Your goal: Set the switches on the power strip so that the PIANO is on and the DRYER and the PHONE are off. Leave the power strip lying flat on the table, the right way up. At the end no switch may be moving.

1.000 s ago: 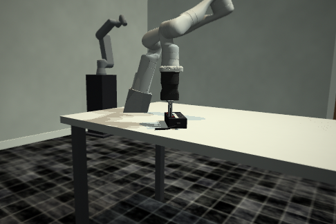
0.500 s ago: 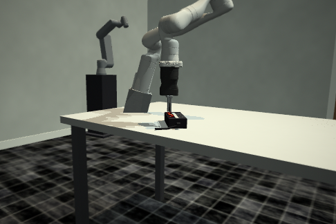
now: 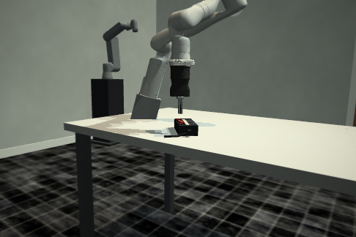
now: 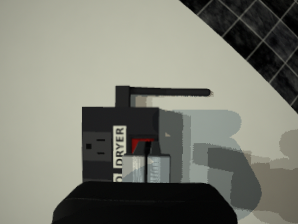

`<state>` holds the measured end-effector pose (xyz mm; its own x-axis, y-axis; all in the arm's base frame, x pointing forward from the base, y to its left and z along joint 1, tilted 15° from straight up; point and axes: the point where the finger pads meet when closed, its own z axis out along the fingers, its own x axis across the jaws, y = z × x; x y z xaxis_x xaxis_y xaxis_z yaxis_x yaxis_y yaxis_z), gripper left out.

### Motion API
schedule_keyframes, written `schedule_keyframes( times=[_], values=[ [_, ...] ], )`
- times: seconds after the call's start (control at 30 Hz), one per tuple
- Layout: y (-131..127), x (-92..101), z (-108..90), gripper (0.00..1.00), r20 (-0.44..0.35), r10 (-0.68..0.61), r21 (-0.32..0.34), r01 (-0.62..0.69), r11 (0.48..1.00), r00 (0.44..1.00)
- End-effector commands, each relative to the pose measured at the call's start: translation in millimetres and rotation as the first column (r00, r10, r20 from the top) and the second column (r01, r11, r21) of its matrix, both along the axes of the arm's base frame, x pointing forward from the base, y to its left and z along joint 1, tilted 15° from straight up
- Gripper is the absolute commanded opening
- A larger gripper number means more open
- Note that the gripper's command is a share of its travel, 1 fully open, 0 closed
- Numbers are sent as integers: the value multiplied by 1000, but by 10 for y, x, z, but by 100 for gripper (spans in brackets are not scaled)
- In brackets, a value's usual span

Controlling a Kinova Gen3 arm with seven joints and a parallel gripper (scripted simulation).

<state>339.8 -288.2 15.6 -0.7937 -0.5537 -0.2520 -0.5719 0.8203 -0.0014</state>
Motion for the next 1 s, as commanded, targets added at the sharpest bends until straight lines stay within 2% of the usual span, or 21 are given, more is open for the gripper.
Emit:
schedule_keyframes(
  times=[0.0,0.4,0.43,0.63,0.83,0.9,0.97],
  values=[
    [-4,4,9,0,2,0,-1,0,1000,1000],
    [-4,4,9,0,2,0,-1,0,1000,1000],
    [-4,4,9,100,2,0,-1,0,1000,1000],
    [-16,-13,88,100,2,0,-1,0,1000,1000],
    [-55,-71,356,100,2,0,-1,0,1000,1000],
    [-55,-71,356,100,2,0,-1,0,1000,1000],
    [-72,-97,474,100,2,0,-1,0,1000,1000]
  ],
)
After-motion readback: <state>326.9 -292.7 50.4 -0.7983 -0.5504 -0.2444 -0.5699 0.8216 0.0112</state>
